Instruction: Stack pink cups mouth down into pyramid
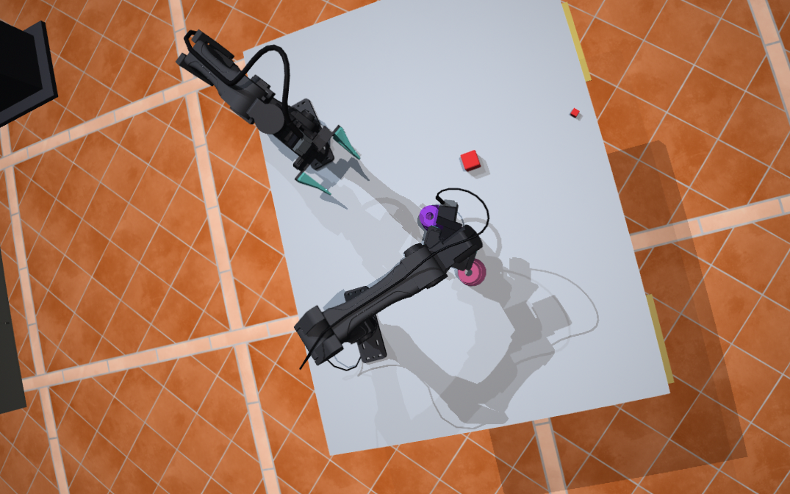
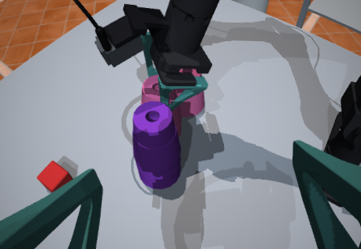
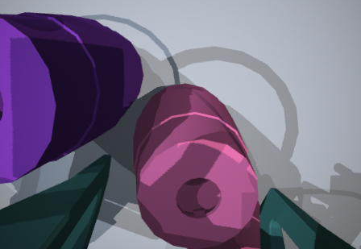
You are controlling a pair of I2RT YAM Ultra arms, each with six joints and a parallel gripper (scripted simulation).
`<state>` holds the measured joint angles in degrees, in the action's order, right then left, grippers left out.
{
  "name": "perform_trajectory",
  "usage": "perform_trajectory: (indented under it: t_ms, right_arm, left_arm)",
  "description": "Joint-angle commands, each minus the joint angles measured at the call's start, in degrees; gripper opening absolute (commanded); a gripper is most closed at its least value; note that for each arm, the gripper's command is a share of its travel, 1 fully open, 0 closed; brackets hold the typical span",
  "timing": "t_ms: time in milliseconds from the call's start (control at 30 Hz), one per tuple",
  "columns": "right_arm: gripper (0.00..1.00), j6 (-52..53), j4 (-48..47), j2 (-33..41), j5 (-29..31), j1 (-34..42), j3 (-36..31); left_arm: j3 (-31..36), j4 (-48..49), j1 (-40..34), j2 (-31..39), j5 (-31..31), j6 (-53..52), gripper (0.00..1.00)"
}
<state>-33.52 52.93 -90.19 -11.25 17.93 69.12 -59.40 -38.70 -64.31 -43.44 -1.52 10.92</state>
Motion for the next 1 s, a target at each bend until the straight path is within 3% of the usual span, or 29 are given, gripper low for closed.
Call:
perform_trajectory:
  t_ms: [0, 300, 700, 967]
  right_arm:
    - [0.78, 0.64, -2.38, -0.68, -0.08, 0.61, -0.89]
    - [0.78, 0.74, -3.77, -0.74, 0.03, 0.72, -1.02]
    - [0.61, 0.47, -3.06, -0.76, -0.01, 0.49, -0.98]
    - [0.56, 0.42, -3.05, -0.02, -0.02, 0.44, -1.84]
  left_arm:
    - [-0.08, 0.37, -0.15, 0.88, 0.12, 0.3, 1.0]
    - [-0.08, 0.37, -0.15, 0.88, 0.12, 0.3, 1.0]
    - [-0.08, 0.37, -0.15, 0.88, 0.12, 0.3, 1.0]
    - [-0.08, 0.37, -0.15, 0.88, 0.12, 0.3, 1.0]
